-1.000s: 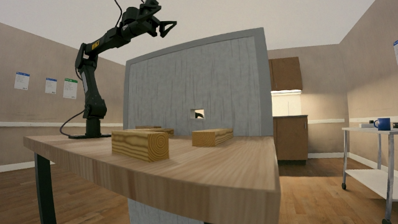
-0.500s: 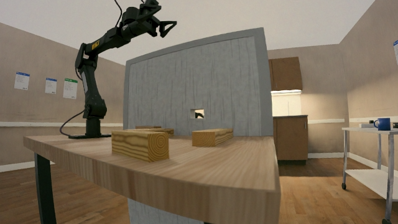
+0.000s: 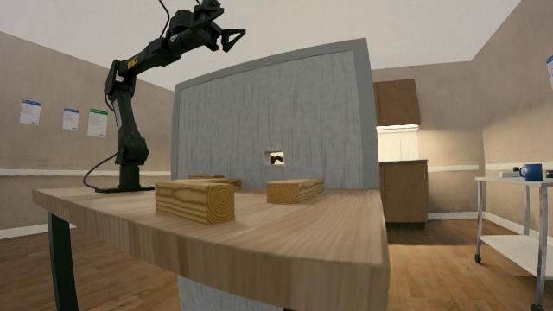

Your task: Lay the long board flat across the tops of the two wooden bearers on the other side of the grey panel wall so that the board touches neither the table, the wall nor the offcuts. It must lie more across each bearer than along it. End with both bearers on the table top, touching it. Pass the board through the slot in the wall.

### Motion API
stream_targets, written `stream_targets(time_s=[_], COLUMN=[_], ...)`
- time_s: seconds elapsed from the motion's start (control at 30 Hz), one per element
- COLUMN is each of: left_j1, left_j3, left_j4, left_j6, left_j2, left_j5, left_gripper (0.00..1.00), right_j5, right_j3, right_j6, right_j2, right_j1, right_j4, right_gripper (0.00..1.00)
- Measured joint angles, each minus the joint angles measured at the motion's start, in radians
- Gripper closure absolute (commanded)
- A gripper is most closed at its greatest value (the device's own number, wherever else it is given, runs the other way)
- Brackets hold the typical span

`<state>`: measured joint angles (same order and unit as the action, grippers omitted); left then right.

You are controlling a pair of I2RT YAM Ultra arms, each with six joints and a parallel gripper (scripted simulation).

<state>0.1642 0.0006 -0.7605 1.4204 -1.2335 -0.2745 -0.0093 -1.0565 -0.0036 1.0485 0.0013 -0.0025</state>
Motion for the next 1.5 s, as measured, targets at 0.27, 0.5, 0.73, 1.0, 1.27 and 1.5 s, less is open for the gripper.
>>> stream_targets(time_s=[0.27,0.5,0.73,1.0,1.27,1.5], left_j1=[0.0,0.011,0.024,0.029,0.03,0.03], left_j3=[0.0,0.0,0.0,0.0,0.0,0.0], left_j4=[0.0,0.074,0.153,0.2,0.216,0.225], left_j6=[0.0,-0.005,-0.016,-0.021,-0.023,-0.024], left_j2=[0.0,0.06,0.113,0.15,0.163,0.171], left_j5=[0.0,-0.012,-0.027,-0.033,-0.035,-0.035], left_gripper=[0.09,0.09,0.09,0.09,0.09,0.09], right_j5=[0.0,0.0,0.0,0.0,0.0,0.0], right_j3=[0.0,0.0,0.0,0.0,0.0,0.0], right_j6=[0.0,0.0,0.0,0.0,0.0,0.0], right_j2=[0.0,0.0,0.0,0.0,0.0,0.0], right_j1=[0.0,0.0,0.0,0.0,0.0,0.0], right_j4=[0.0,0.0,0.0,0.0,0.0,0.0], right_gripper=[0.0,0.0,0.0,0.0,0.0,0.0])
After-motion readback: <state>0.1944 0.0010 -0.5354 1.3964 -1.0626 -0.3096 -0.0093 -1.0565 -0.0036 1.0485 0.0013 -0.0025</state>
